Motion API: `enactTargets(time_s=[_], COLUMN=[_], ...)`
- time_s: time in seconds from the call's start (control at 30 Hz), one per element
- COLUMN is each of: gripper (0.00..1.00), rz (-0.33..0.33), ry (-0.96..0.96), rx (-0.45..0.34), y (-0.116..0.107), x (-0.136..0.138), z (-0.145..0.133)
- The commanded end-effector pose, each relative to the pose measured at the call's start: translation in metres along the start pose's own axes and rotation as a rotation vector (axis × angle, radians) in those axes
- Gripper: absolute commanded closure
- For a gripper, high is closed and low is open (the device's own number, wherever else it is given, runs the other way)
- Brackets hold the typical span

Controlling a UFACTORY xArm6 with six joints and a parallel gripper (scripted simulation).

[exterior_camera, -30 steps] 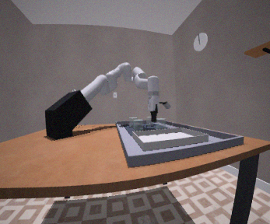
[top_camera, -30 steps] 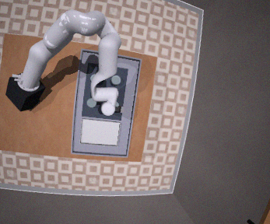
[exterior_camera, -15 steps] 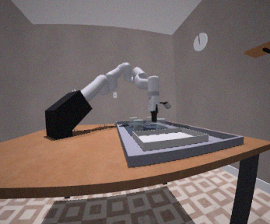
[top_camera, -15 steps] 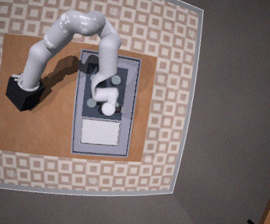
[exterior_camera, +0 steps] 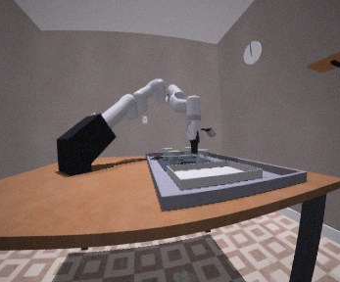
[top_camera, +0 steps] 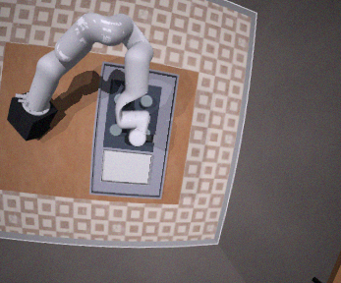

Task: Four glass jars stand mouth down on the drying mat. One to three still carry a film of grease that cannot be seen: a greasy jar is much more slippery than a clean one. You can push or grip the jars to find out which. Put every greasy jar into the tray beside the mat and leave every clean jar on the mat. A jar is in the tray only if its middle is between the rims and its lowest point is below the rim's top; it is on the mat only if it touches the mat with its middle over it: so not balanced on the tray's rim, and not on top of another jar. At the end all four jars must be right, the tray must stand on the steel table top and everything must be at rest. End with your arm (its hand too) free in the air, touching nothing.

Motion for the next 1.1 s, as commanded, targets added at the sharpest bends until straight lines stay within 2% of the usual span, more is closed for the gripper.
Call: enactTargets(time_s=[0.0,1.07], gripper=[1.00,1.00], rz=[-0.002,-0.002], ry=[-0.001,-0.001], rx=[0.002,0.002], y=[-0.0010,-0.0030], x=[0.0005,0.0012], z=[0.0014,0.0051])
Point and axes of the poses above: the point where the finger pads meet when closed, its own y axis out along the fingers, its own x axis across the jaws, z = x × y, the point moved 10 cm from there along -y, back along the fingers, and after that the axes turned 11 degrees about -y, right-handed, at the moved point
